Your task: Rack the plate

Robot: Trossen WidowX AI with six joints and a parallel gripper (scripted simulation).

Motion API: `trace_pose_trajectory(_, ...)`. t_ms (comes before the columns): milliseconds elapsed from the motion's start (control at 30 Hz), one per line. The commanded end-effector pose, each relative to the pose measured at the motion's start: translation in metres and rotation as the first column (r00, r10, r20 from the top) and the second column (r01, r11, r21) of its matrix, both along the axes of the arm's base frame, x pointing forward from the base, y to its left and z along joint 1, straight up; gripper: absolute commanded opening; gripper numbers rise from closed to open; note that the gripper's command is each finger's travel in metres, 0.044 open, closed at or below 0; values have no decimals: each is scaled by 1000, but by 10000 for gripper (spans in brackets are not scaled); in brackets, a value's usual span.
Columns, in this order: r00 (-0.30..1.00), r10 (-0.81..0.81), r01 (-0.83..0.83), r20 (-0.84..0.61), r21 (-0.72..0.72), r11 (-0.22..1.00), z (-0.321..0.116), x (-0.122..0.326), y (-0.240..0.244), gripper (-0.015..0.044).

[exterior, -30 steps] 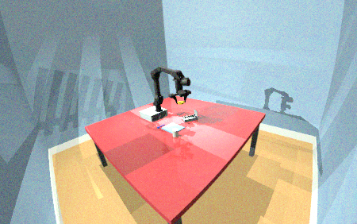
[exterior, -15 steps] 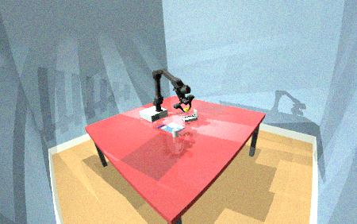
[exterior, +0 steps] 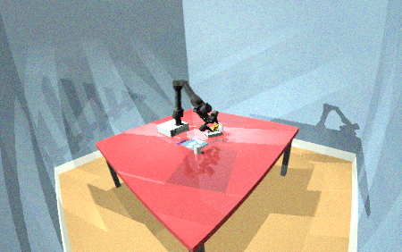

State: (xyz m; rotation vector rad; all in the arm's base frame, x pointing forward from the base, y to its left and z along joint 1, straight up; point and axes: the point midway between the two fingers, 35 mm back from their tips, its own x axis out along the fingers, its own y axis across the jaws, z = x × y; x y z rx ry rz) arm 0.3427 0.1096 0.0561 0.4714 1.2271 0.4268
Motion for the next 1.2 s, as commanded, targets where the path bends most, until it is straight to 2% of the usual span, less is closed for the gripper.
trace_pose_trajectory(0, 997, 40, -43, 70, 53, 998, -10, 6, -2, 0)
trace_pose_trajectory(600, 896, 129, -221, 424, 174, 960, -33, 11, -22, 0)
trace_pose_trajectory(1167, 636, 196, -423, 746, 124, 898, -35, -20, -37, 0)
